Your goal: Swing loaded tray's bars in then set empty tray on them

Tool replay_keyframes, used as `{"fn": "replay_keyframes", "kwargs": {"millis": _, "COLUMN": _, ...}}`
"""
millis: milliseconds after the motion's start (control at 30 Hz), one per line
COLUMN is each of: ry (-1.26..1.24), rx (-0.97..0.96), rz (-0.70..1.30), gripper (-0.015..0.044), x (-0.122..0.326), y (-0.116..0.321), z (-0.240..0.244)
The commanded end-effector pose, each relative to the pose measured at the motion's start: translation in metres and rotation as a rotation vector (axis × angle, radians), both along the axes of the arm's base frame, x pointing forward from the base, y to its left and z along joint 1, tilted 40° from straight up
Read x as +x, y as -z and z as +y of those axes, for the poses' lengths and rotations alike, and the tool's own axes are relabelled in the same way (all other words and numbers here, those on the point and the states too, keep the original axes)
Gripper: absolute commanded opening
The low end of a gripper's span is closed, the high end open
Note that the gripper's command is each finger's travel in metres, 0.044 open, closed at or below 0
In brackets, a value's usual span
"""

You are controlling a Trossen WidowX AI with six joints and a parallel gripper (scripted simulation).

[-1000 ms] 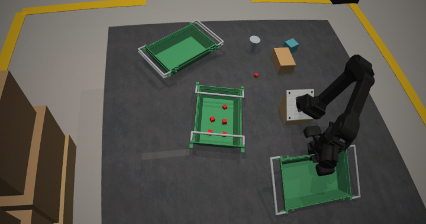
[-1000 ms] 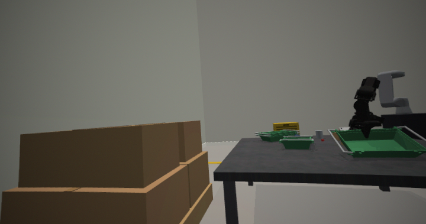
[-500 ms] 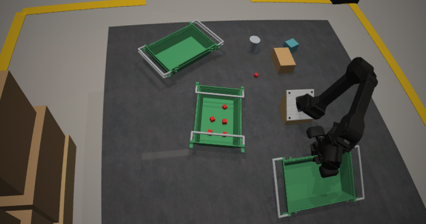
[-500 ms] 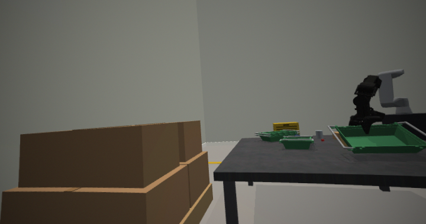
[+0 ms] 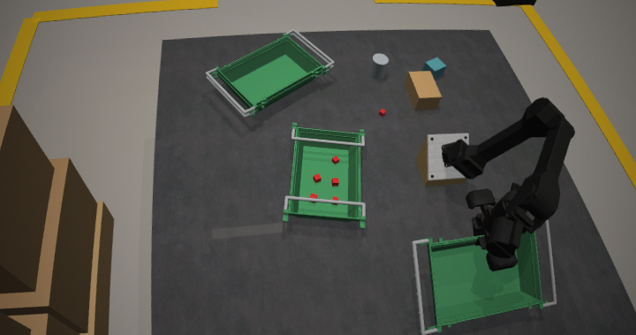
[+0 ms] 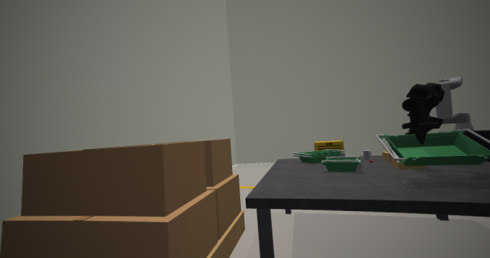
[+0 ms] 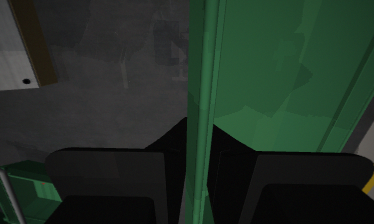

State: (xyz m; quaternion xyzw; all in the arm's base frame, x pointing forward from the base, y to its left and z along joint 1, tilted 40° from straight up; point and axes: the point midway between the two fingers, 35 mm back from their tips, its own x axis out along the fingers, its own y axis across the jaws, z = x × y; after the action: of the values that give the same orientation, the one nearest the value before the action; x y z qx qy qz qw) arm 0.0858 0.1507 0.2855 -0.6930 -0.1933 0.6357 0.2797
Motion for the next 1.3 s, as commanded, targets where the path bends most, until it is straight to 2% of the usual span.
{"fn": "replay_keyframes", "kwargs": {"millis": 0, "ry": -0.007, "rx": 0.026, "rz": -0.02, "gripper": 0.0, "x": -0.002, "y": -0.02, "z": -0.003}}
{"fn": "replay_keyframes", "kwargs": {"millis": 167, "ry": -0.007, "rx": 0.028, "rz": -0.021, "gripper": 0.0, "x": -0.002, "y": -0.032, "z": -0.006}}
{"fn": "replay_keyframes", "kwargs": {"millis": 1033, "ry": -0.007, "rx": 0.028, "rz": -0.021, "gripper": 0.0, "x": -0.002, "y": -0.032, "z": -0.006}}
{"fn": "replay_keyframes", "kwargs": {"millis": 1267, "ry": 0.065, "rx": 0.008, "rz": 0.029, "gripper": 0.0, "x": 0.016, "y": -0.028, "z": -0.004}}
